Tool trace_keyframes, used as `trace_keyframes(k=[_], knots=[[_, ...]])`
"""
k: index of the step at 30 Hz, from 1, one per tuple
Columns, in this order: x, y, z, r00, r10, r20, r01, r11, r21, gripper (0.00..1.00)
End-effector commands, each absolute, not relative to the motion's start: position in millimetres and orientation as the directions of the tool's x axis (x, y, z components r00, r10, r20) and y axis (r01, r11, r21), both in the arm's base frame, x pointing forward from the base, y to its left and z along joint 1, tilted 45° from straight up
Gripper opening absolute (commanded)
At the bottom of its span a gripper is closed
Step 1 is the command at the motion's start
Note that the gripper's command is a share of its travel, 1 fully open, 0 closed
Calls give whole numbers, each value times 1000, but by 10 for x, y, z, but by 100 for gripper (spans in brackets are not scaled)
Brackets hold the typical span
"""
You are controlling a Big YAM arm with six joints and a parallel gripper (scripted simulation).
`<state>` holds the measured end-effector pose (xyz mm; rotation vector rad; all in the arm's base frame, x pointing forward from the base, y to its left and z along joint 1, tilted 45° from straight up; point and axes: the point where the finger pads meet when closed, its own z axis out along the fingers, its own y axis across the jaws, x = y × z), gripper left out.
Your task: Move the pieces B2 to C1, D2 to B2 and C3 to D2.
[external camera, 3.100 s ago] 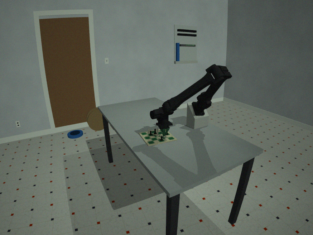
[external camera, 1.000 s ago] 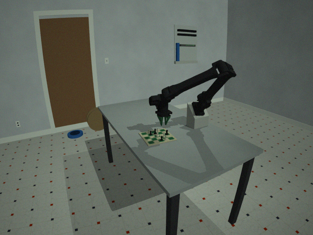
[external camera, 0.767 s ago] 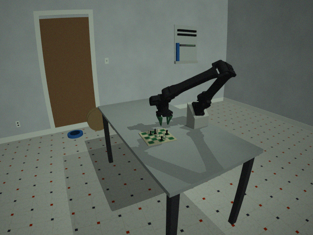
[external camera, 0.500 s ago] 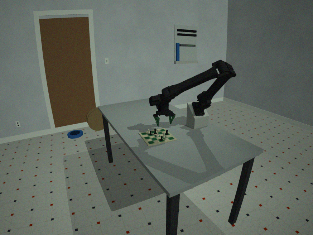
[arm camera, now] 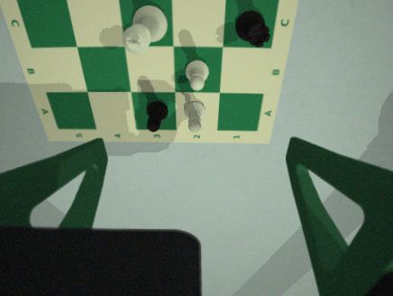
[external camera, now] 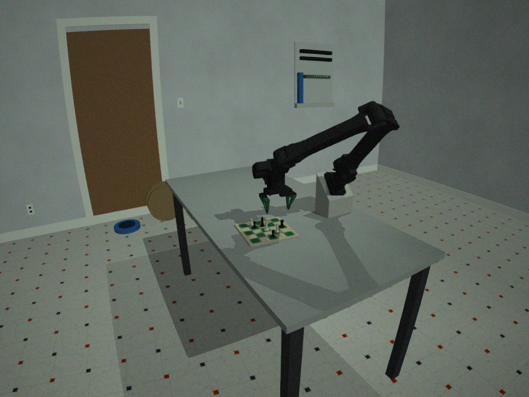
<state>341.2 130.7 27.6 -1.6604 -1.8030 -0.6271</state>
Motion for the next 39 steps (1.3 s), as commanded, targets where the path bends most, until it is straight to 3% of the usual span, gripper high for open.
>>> trace_keyframes(k=[1,8,18,21,29,36,38,39], knots=[[3518,1206,303,-48,709,703,994,101,-35,100],[3607,1193,332,-150,697,701,985,166,46,100],[3684,1126,319,-586,541,603,806,466,366,100],[3695,1116,317,-622,520,585,779,490,392,100],[3788,1019,290,-890,274,364,449,665,598,100],[3869,928,263,-987,58,147,143,721,679,100],[3869,928,263,-987,58,147,143,721,679,100],[3879,915,259,-998,-25,64,26,722,691,100]])
